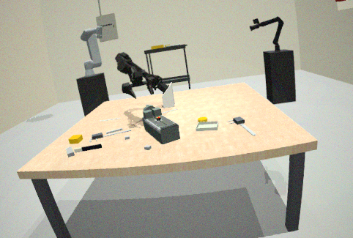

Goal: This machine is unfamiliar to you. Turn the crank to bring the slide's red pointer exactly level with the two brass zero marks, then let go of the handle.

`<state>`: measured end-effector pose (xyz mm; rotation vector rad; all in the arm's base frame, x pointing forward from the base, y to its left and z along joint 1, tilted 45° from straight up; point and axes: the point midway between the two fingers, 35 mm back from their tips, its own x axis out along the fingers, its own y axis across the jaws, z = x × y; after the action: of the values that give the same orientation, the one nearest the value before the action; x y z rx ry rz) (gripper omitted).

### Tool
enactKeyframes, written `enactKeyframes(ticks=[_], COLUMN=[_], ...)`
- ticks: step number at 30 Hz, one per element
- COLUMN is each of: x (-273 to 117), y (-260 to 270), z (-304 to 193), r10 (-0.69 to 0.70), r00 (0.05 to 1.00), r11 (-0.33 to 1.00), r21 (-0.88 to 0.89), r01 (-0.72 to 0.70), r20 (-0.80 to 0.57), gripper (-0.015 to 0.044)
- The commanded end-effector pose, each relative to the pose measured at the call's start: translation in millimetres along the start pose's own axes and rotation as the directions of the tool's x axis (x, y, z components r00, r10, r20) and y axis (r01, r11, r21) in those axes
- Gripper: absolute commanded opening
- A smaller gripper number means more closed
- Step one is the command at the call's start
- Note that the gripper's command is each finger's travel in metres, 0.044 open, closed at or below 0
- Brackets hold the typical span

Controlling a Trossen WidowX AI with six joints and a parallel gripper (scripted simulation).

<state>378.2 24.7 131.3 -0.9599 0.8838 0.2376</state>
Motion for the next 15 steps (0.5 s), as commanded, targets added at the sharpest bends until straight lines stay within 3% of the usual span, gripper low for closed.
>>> enactKeyframes(ticks=[1,15], x=[-20,30], y=[0,14], z=[13,67], r10=[-0.008,-0.134], r00=[1.0,0.991], r11=[1.0,0.98], r21=[0.006,0.149], r01=[0.008,0.134], r20=[0.0,-0.016], gripper=[0.044,0.044])
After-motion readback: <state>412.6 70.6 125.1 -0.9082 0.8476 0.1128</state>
